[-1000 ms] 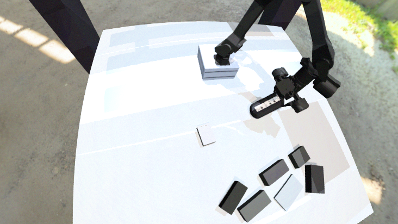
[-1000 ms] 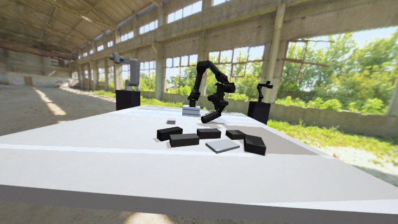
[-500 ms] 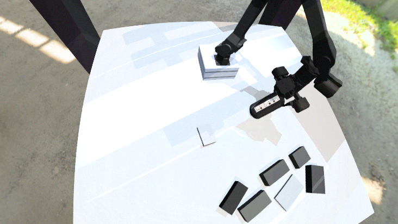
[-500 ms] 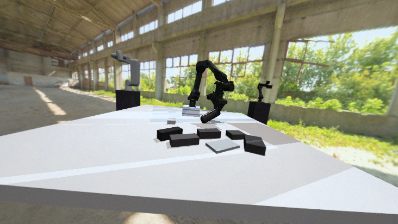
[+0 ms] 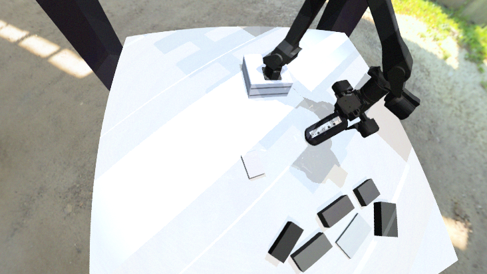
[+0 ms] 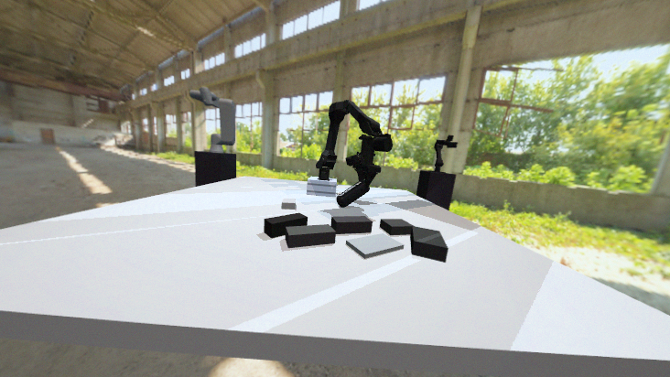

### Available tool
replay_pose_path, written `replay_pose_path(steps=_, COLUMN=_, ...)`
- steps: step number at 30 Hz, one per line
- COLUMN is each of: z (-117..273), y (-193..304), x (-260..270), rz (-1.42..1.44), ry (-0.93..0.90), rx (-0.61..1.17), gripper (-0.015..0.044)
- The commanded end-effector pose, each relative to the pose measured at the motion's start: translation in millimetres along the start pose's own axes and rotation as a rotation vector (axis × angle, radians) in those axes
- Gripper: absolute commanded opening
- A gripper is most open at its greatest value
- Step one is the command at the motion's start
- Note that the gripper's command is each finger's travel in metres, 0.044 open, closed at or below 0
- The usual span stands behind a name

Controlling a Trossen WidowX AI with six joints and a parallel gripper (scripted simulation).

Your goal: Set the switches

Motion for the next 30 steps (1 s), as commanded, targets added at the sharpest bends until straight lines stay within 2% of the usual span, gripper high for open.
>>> replay_pose_path(steps=1, z=6.5, y=-4.3, x=0.3, rz=0.002, ry=-0.012, rx=-0.003, gripper=0.0335)
replay_pose_path(steps=30, z=16.0, y=-21.8, x=-5.6, rz=0.002, ry=-0.012, rx=-0.004, gripper=0.0335)
Point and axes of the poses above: the point midway between the two fingers, 35 mm back from their tips, its own z axis back along the fingers, its own x axis across the jaws, y = z × x, the point moved 6 cm from there along z, back along the fingers, and after that the axes turned 12 degrees about z, right-handed, at the moved point
